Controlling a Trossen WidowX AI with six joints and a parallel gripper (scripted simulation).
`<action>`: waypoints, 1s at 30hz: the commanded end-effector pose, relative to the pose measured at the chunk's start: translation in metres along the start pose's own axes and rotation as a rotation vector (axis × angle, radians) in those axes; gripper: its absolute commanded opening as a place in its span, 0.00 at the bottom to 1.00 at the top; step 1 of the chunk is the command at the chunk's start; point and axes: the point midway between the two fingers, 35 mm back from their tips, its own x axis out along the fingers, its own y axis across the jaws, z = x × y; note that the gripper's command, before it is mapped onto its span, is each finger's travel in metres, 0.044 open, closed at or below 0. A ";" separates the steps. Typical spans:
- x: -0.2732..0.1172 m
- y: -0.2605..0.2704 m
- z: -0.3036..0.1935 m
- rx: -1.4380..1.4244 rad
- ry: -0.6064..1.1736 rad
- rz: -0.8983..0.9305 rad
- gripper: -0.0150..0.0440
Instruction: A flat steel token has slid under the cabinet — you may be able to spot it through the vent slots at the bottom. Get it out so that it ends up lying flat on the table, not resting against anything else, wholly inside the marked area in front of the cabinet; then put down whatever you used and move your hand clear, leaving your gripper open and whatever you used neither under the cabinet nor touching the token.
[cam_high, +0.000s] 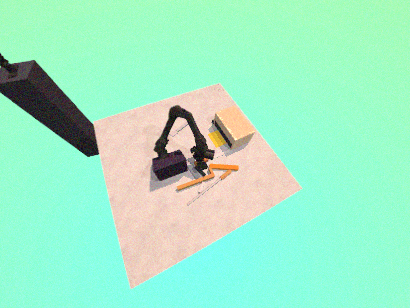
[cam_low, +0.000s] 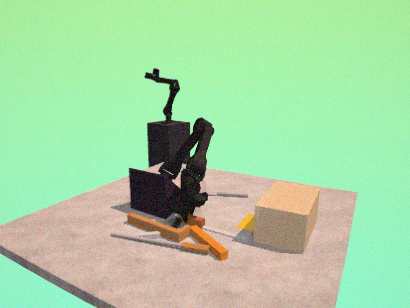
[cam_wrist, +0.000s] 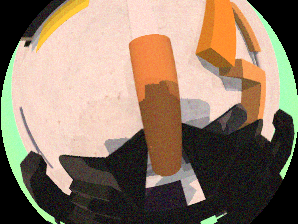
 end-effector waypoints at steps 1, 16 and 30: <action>-0.001 -0.001 0.000 -0.037 -0.001 -0.005 0.25; -0.001 -0.001 0.000 -0.146 0.000 -0.005 0.25; -0.001 0.002 0.019 -0.138 -0.001 -0.004 0.25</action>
